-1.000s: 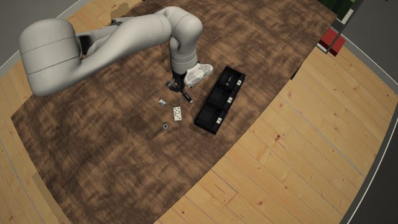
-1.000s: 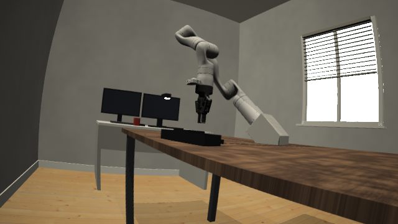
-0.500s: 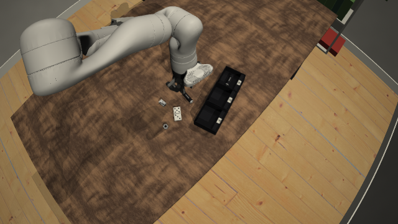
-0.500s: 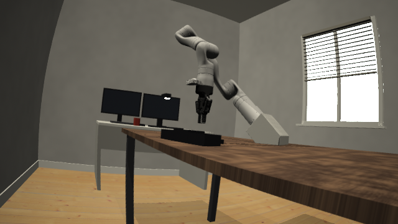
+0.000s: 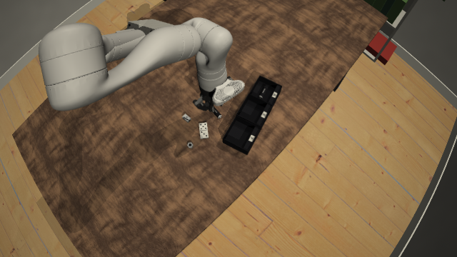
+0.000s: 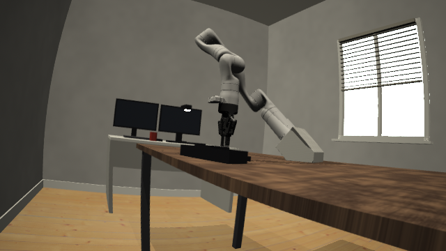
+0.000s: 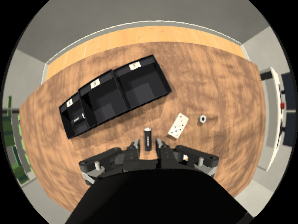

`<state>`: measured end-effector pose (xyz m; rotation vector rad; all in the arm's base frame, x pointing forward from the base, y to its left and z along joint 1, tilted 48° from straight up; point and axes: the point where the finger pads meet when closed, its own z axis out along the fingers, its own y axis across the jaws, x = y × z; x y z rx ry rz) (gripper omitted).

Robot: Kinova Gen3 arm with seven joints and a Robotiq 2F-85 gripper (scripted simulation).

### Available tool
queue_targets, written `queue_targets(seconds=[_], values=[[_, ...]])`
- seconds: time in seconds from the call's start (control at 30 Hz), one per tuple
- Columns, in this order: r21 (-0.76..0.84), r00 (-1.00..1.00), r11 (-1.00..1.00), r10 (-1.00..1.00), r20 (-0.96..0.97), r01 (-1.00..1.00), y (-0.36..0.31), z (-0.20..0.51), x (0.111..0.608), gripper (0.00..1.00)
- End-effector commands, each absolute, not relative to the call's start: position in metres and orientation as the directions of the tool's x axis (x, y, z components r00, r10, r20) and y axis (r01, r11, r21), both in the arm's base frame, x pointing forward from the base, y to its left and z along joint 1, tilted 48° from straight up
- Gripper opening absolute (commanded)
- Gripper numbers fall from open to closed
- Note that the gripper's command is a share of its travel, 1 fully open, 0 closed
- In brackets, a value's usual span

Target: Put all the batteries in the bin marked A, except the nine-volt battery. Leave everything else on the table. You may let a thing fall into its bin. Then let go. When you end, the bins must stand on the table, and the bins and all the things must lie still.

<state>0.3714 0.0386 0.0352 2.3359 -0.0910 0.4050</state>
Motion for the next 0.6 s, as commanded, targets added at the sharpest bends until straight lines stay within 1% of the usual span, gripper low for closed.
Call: queue_targets(seconds=[0.0, 0.13, 0.57], values=[[0.677, 0.949, -0.711, 0.044, 0.312, -0.190, 0.024, 0.023, 0.371, 0.29], [0.677, 0.949, -0.711, 0.044, 0.312, -0.190, 0.014, 0.014, 0.373, 0.29], [0.678, 0.950, -0.711, 0.044, 0.308, -0.187, 0.016, 0.014, 0.375, 0.29]])
